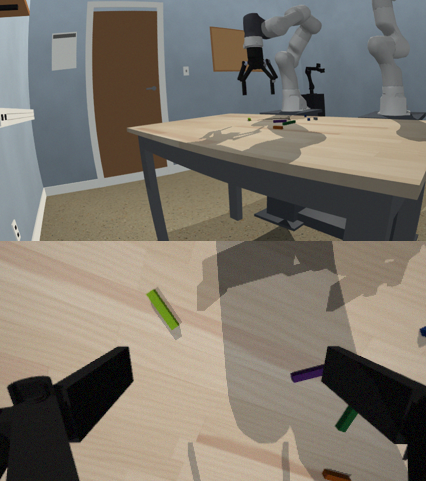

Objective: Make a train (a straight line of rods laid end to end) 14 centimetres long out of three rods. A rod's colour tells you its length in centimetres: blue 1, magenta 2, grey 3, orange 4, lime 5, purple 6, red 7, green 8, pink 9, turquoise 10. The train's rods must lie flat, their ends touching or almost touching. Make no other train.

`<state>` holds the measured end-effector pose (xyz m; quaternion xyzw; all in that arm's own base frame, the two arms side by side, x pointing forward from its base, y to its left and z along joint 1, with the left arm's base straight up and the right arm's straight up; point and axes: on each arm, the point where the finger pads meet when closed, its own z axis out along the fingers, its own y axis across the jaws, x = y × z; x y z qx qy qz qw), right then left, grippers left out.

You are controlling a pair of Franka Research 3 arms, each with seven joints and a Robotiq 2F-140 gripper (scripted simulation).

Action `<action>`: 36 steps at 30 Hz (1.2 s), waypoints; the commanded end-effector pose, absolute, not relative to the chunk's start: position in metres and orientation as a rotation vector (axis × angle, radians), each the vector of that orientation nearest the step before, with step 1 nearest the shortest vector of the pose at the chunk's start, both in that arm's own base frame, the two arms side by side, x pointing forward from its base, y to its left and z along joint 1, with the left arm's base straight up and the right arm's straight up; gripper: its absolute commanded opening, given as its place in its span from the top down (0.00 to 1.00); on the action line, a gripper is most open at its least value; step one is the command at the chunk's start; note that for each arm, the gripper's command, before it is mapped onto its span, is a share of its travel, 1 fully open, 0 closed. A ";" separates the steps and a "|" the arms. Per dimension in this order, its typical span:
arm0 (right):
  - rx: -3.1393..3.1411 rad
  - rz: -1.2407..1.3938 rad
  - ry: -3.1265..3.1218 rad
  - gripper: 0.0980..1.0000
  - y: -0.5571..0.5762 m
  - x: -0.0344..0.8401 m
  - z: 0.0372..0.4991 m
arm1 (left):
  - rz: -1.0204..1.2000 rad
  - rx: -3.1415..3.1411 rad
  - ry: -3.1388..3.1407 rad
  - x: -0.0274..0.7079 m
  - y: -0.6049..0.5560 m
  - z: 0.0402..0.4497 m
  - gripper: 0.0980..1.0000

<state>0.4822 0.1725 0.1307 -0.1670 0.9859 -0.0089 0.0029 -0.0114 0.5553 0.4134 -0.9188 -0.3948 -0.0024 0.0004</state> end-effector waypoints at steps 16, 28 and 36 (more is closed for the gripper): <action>-1.064 -0.022 2.946 0.00 0.126 0.485 0.119 | 0.000 -2.888 -1.236 -0.013 0.554 0.413 0.00; -1.370 -0.001 2.826 0.00 0.095 0.479 0.105 | 0.000 -2.888 -1.236 -0.013 0.554 0.413 0.00; -1.378 0.000 2.823 0.85 0.094 0.479 0.104 | 0.000 -2.888 -1.236 -0.013 0.554 0.413 0.00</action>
